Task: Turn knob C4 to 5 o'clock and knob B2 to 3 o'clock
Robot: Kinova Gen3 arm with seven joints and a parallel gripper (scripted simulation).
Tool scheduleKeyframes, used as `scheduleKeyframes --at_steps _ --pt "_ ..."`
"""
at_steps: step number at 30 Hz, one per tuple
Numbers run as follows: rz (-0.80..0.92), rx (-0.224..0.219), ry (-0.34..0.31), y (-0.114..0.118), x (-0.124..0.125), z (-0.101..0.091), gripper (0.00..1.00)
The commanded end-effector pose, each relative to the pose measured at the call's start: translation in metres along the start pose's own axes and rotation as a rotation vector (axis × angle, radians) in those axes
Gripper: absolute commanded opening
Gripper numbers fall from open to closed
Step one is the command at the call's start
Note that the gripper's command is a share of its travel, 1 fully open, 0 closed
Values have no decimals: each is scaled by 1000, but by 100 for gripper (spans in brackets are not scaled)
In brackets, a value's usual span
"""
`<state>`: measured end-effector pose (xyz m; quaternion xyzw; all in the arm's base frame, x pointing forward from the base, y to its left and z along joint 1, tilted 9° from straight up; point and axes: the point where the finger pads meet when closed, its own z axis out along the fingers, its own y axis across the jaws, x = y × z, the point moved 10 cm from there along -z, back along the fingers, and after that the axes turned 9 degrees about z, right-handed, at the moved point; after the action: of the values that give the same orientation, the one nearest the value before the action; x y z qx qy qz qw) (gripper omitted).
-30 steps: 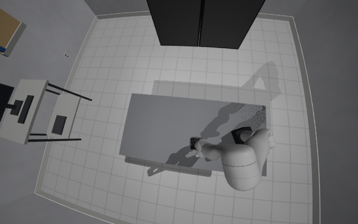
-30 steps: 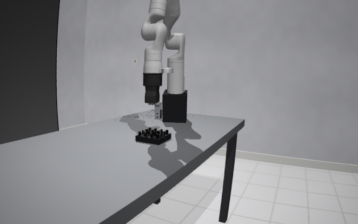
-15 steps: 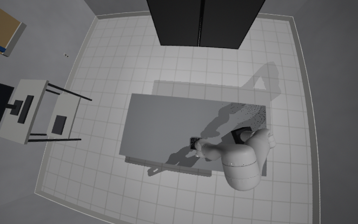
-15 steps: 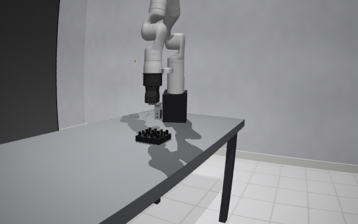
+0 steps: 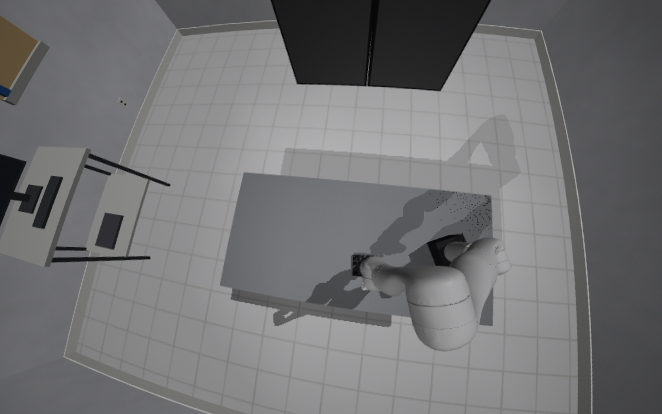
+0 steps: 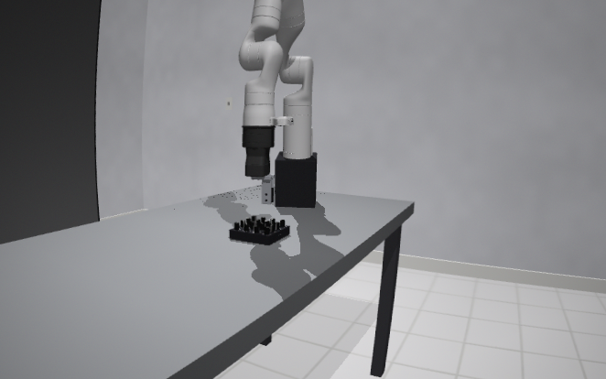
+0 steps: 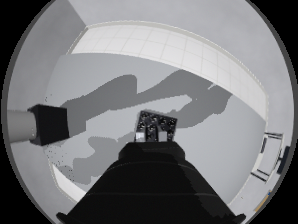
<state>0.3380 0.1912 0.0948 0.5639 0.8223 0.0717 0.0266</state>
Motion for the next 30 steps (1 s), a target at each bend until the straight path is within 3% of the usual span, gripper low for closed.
scheduleKeyframes --at_steps 1,30 --pt "2 3 -1 -1 -1 3 46" --pt "2 3 -1 0 0 33 46"
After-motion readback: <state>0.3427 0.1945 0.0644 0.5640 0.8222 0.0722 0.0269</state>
